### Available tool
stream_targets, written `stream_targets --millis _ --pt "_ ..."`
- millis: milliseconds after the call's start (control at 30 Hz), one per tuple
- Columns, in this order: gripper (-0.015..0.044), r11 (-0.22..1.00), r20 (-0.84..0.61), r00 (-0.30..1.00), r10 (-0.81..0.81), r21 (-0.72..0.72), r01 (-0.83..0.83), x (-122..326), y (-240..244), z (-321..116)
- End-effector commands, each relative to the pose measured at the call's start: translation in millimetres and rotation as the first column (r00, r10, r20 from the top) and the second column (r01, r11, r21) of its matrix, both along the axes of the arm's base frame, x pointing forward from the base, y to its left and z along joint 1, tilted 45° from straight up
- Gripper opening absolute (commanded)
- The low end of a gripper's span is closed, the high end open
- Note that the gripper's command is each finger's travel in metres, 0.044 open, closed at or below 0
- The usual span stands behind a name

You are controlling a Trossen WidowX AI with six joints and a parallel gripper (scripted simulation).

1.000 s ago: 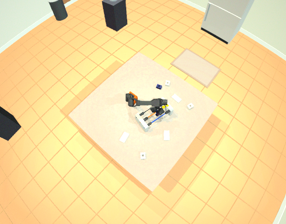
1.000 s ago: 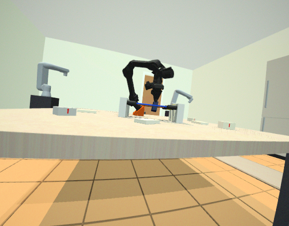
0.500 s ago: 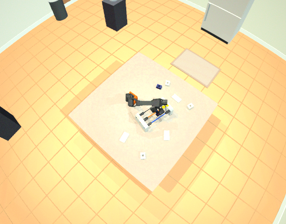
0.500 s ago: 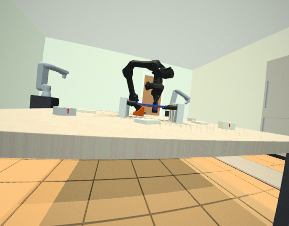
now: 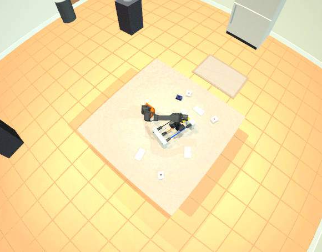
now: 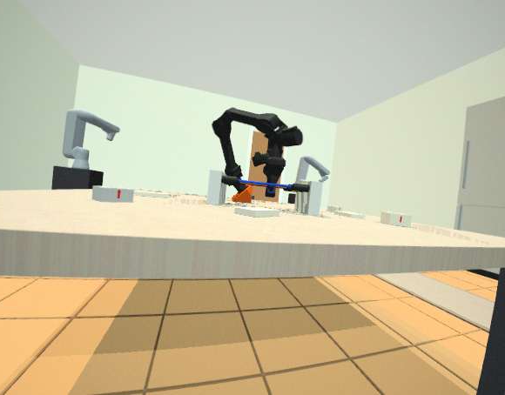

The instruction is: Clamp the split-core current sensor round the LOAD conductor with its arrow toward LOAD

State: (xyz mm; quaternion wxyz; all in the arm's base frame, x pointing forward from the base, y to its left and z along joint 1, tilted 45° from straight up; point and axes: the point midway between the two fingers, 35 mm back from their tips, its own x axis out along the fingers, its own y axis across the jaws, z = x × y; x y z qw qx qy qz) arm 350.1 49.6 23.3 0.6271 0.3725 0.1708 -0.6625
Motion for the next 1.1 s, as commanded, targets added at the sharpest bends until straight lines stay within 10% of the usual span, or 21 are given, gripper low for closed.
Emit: stream_targets --millis 0,433,1067 --pt "0.044 1.0 -0.003 1.0 0.0 -0.007 0.0 0 -8 -6" --pt "0.044 1.0 -0.003 1.0 0.0 -0.008 0.0 1 -20 -17" --pt "0.0274 1.0 -0.001 1.0 -0.002 -0.002 0.002 1 -16 -15"
